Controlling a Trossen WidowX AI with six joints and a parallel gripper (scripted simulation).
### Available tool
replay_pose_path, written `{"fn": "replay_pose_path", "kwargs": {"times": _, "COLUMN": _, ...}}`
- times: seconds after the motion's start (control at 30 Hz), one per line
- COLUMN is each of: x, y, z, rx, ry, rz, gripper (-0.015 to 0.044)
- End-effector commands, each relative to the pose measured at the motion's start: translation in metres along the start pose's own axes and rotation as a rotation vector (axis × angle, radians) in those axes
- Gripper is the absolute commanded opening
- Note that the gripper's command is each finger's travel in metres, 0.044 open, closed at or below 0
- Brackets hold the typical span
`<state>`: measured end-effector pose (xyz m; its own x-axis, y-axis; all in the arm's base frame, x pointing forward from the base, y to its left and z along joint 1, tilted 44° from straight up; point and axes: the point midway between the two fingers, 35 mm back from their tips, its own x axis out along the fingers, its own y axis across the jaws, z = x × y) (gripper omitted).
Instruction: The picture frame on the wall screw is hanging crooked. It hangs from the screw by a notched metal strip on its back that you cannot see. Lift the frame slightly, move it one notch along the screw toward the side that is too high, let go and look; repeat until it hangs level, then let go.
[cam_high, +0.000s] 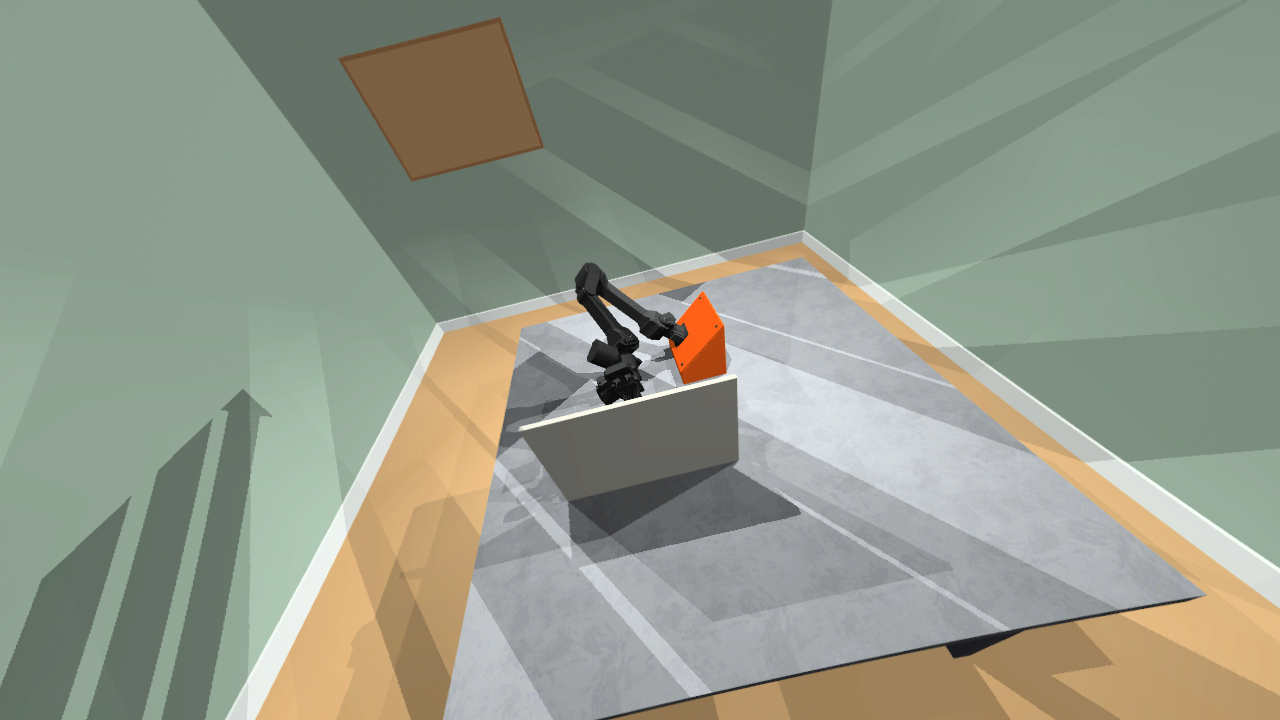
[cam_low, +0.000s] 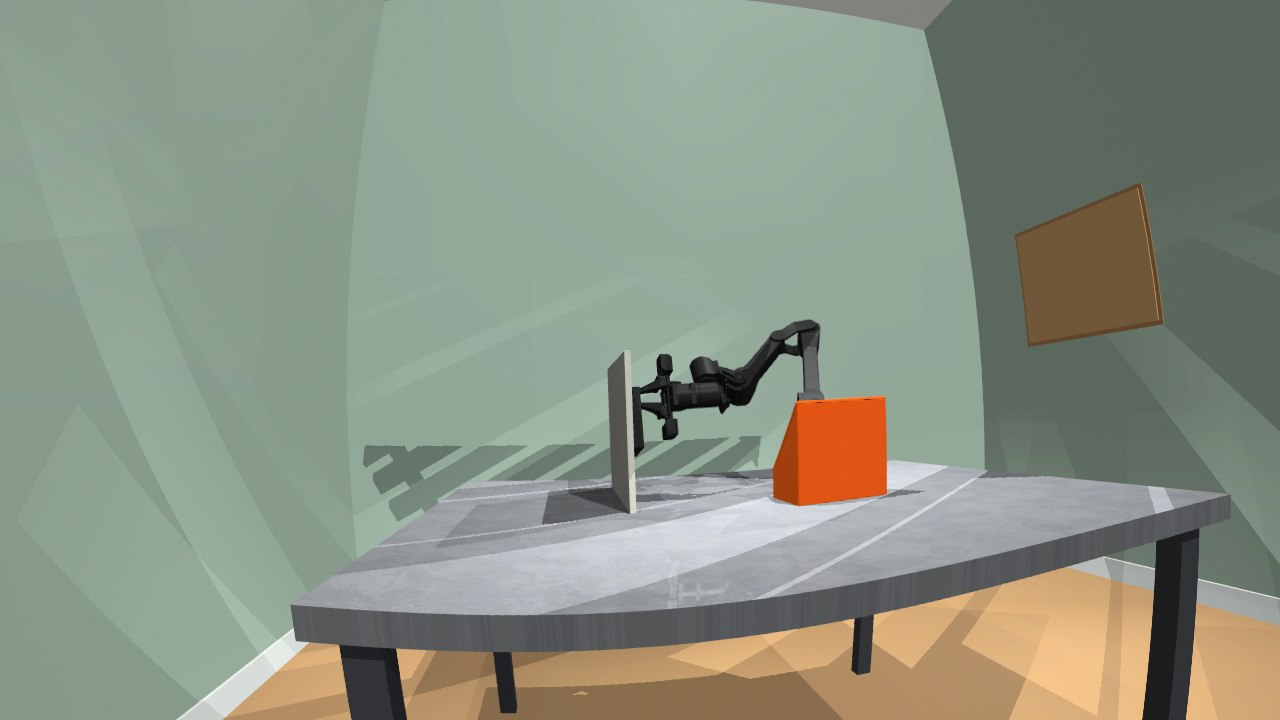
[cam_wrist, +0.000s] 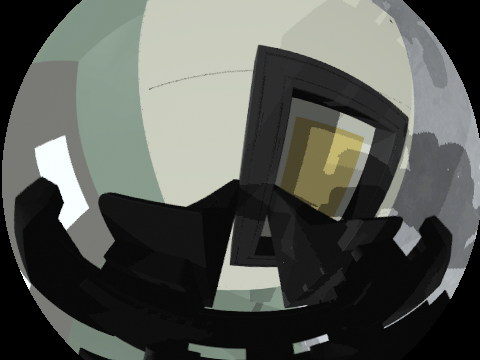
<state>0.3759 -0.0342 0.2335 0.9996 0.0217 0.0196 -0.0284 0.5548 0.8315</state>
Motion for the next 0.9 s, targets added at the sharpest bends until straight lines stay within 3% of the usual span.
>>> {"fn": "replay_pose_path", "kwargs": {"times": 0.0, "x": -0.0002, "y": 0.0053, "z": 0.0008, "rx": -0.007, "ry": -0.001, "rz": 0.015, "gripper": 0.0000}}
{"fn": "replay_pose_path", "kwargs": {"times": 0.87, "x": -0.0002, "y": 0.0032, "z": -0.0004, "rx": -0.007, "ry": -0.001, "rz": 0.015, "gripper": 0.0000}}
